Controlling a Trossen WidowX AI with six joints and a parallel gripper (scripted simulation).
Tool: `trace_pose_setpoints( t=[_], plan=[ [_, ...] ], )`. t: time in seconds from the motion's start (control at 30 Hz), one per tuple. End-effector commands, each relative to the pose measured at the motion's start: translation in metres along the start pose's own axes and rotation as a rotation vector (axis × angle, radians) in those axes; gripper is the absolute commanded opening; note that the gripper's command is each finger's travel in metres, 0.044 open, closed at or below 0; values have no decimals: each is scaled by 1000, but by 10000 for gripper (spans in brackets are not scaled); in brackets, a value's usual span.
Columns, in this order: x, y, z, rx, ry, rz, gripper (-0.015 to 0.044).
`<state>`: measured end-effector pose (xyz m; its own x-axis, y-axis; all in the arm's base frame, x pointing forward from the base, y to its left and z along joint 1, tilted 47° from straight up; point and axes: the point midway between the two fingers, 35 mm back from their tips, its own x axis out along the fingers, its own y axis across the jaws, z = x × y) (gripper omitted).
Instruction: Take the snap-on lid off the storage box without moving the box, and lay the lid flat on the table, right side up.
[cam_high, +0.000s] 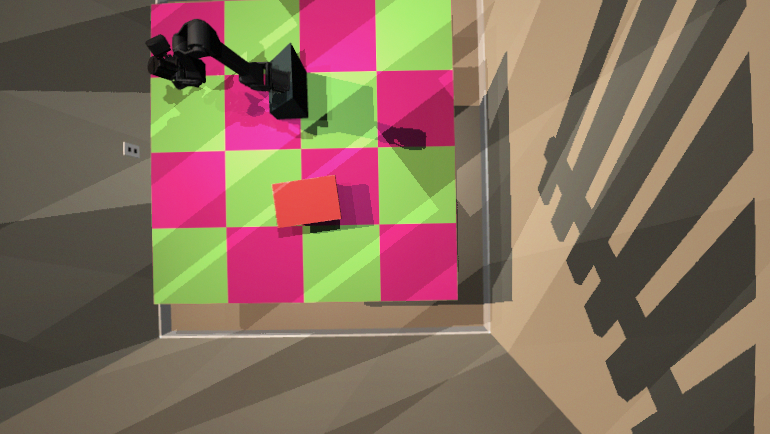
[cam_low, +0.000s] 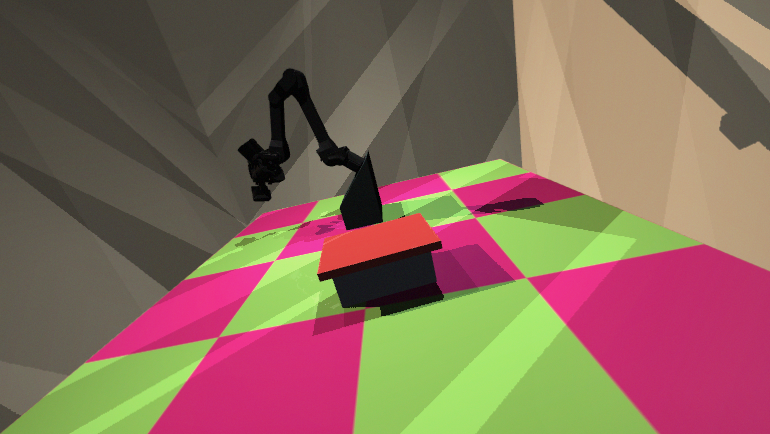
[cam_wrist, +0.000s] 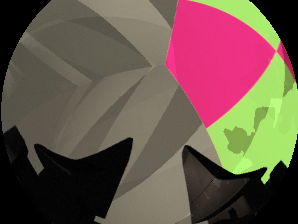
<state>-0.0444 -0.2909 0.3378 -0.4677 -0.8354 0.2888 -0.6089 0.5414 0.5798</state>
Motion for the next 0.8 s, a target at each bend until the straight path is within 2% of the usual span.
trace_pose_setpoints(
  t=[0.0, 0.37, 0.63, 0.7, 0.77],
  plan=[
    [-11, -31, -16, -46, 48, -102, 235],
    [-77, -116, -74, -176, 264, -393, 235],
    [-170, -174, -111, -323, 516, -617, 235],
    [-178, -177, -114, -332, 540, -632, 235],
    [-203, -185, -120, -364, 608, -673, 235]
  ],
)
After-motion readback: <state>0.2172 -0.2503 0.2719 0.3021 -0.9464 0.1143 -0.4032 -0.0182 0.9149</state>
